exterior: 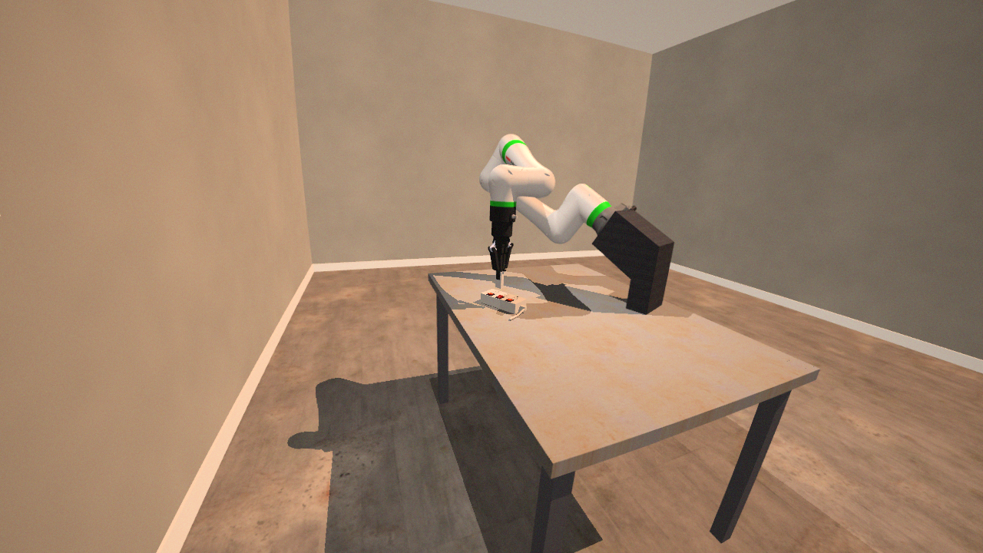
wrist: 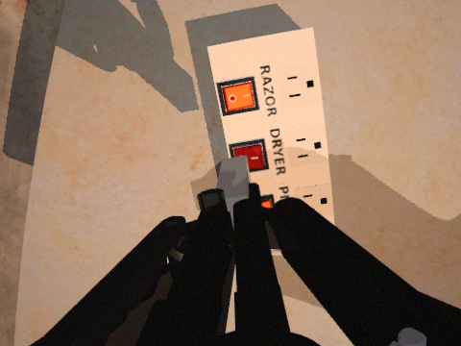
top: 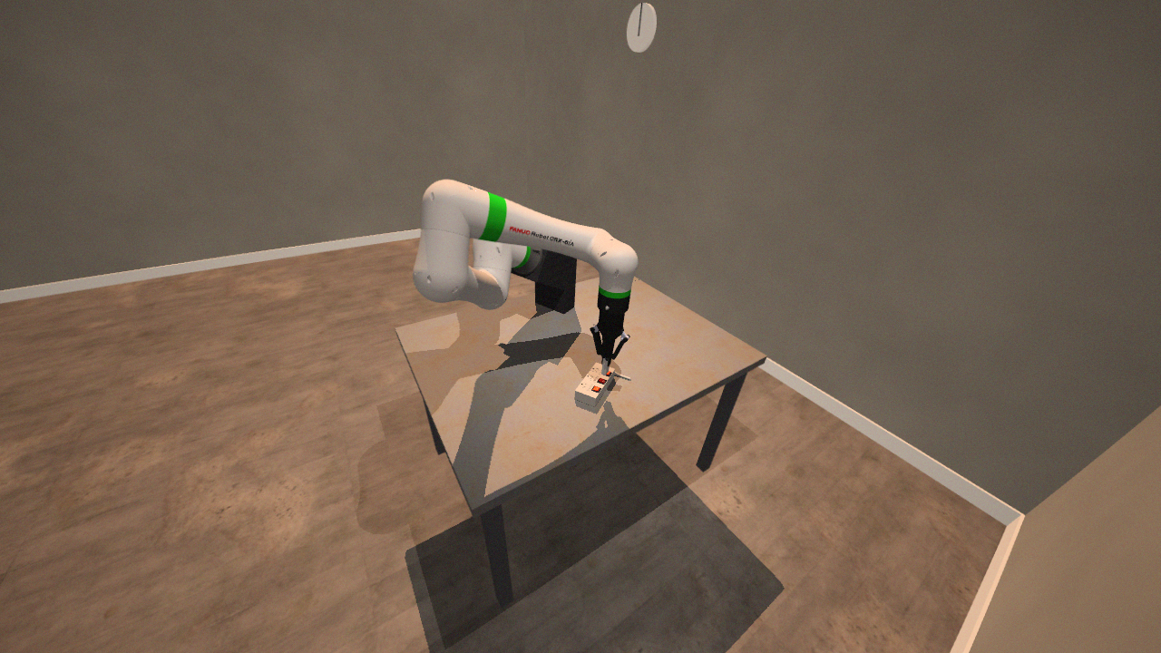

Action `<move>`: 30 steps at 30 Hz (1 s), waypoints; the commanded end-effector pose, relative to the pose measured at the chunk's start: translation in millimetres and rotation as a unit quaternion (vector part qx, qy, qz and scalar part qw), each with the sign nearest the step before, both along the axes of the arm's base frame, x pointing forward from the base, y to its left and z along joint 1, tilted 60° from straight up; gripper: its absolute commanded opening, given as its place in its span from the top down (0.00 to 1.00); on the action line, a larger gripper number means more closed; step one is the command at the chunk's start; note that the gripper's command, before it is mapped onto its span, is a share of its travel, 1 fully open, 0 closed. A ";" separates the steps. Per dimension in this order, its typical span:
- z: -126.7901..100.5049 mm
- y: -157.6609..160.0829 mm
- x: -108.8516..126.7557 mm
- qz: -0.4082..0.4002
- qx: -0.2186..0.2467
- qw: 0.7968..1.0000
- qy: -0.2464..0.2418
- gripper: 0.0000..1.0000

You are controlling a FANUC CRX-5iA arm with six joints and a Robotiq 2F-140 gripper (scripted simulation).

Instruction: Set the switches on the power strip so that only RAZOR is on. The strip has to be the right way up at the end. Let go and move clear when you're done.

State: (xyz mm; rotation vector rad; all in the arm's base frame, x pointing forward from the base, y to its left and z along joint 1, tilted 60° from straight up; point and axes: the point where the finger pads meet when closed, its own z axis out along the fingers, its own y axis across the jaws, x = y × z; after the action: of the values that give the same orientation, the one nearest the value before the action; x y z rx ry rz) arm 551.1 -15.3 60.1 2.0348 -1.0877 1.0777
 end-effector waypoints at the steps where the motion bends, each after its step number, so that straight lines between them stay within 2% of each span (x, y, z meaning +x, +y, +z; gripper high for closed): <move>1: 0.0 0.3 0.0 0.000 0.000 1.000 0.000 1.00; 11: -0.4 0.6 -0.2 0.000 0.000 1.000 0.000 1.00; 18: -32.1 28.6 -20.7 0.000 0.000 1.000 0.000 1.00; 30: -32.4 28.9 -21.0 0.000 0.000 1.000 0.000 1.00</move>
State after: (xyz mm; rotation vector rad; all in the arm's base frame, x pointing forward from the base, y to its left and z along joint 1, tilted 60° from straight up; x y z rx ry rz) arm 530.1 13.3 27.7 2.0348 -1.0876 1.0777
